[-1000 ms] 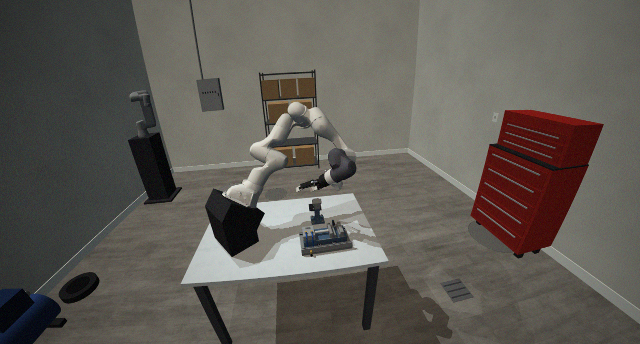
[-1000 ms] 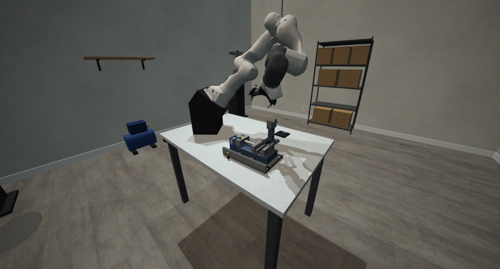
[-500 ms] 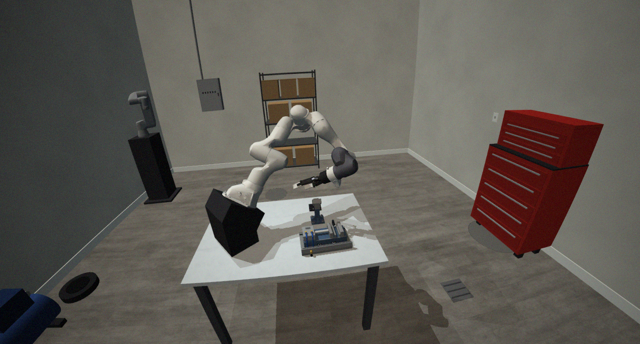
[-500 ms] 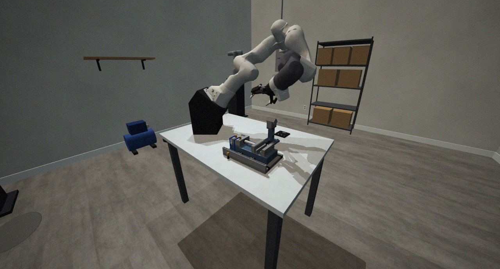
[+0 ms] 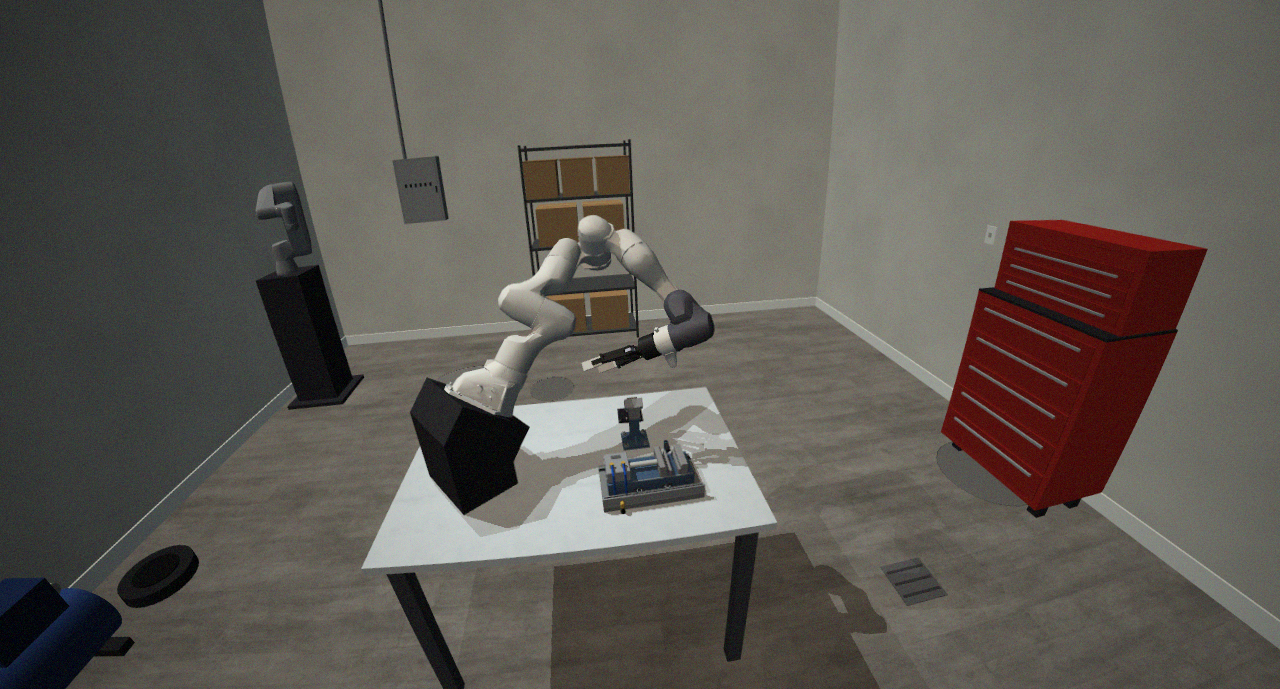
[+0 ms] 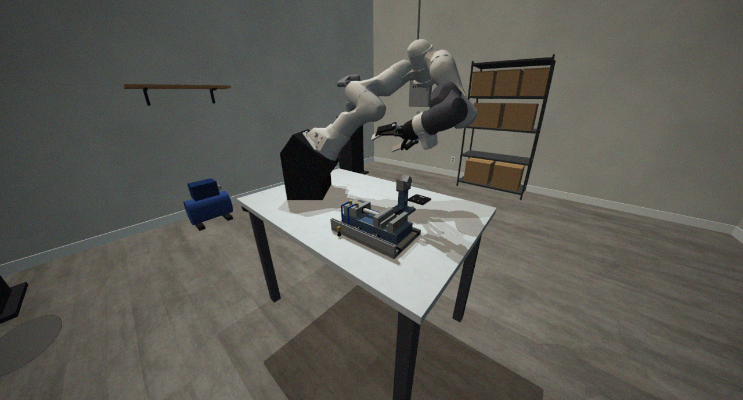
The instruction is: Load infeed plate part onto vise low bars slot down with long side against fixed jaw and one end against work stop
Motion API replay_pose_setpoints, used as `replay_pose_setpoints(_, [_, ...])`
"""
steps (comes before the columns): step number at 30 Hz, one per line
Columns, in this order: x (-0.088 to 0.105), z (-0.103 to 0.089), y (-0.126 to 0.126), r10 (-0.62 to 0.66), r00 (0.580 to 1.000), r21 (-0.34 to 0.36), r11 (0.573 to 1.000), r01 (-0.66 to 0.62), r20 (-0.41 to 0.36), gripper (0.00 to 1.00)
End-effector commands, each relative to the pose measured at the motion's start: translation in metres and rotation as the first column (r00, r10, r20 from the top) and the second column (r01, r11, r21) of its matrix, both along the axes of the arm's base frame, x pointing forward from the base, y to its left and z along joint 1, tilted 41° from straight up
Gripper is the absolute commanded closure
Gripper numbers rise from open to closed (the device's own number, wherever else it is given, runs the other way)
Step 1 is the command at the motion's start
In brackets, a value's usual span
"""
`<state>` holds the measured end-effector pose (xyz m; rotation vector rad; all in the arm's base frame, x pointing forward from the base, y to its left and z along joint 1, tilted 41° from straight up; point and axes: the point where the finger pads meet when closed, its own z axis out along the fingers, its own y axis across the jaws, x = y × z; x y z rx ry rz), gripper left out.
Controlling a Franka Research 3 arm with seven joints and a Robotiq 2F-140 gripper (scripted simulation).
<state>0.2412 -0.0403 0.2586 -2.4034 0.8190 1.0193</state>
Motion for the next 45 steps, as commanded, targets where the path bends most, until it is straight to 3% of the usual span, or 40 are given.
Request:
replay_pose_setpoints(1, [-0.010,0.005,0.003,0.097,0.995,-0.001,0.995,-0.097,0.026,0.24])
replay_pose_setpoints(13, [-0.027,0.016,0.005,0.274,0.962,-0.093,0.958,-0.272,0.015,0.24])
replay_pose_setpoints(28, [-0.045,0.036,0.001,0.522,0.853,-0.228,0.830,-0.509,-0.004,0.24])
replay_pose_setpoints(30, [-0.045,0.036,0.001,0.522,0.853,-0.228,0.830,-0.509,-0.004,0.24])
replay_pose_setpoints(45, [-0.049,0.057,-0.010,0.726,0.687,-0.350,0.638,-0.686,-0.023,0.24])
